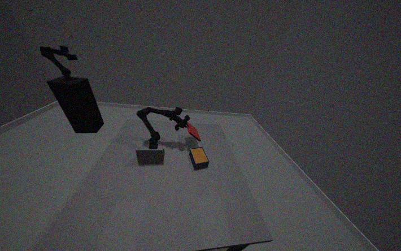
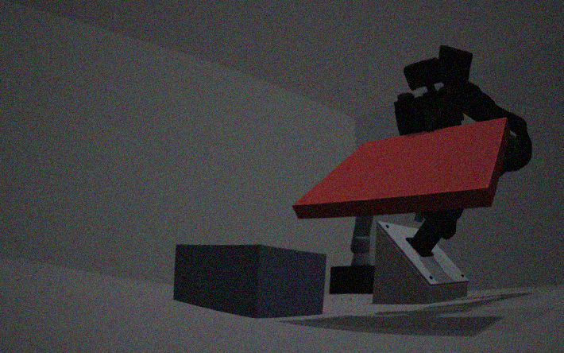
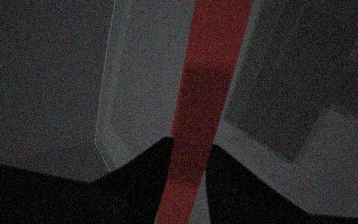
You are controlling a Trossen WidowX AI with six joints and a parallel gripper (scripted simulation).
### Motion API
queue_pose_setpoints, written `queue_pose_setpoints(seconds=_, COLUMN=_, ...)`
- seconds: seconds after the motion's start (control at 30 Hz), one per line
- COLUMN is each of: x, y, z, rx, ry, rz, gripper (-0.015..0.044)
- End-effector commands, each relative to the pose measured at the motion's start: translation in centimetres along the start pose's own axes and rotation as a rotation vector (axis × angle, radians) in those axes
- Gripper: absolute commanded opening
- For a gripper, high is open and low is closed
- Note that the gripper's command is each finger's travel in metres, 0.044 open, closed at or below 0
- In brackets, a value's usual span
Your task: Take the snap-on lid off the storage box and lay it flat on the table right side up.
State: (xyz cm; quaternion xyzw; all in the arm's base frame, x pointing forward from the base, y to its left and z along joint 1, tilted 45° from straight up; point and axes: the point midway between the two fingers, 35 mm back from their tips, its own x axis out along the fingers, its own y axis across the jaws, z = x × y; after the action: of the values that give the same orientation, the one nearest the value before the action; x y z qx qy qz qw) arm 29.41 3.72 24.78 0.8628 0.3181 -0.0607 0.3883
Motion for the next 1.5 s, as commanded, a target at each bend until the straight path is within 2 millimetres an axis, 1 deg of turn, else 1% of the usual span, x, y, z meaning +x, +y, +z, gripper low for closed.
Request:
queue_pose_setpoints(seconds=0.0, x=-0.2, y=0.3, z=-1.0, rx=-0.005, ry=-0.001, rz=0.013, gripper=0.0)
queue_pose_setpoints(seconds=1.07, x=-0.8, y=-0.1, z=-7.5, rx=-0.003, ry=0.003, rz=0.016, gripper=0.0)
queue_pose_setpoints(seconds=1.27, x=-0.8, y=-0.2, z=-7.4, rx=-0.003, ry=0.003, rz=0.016, gripper=0.0)
queue_pose_setpoints(seconds=1.47, x=-0.3, y=-0.8, z=-7.1, rx=-0.003, ry=0.003, rz=0.016, gripper=0.0)
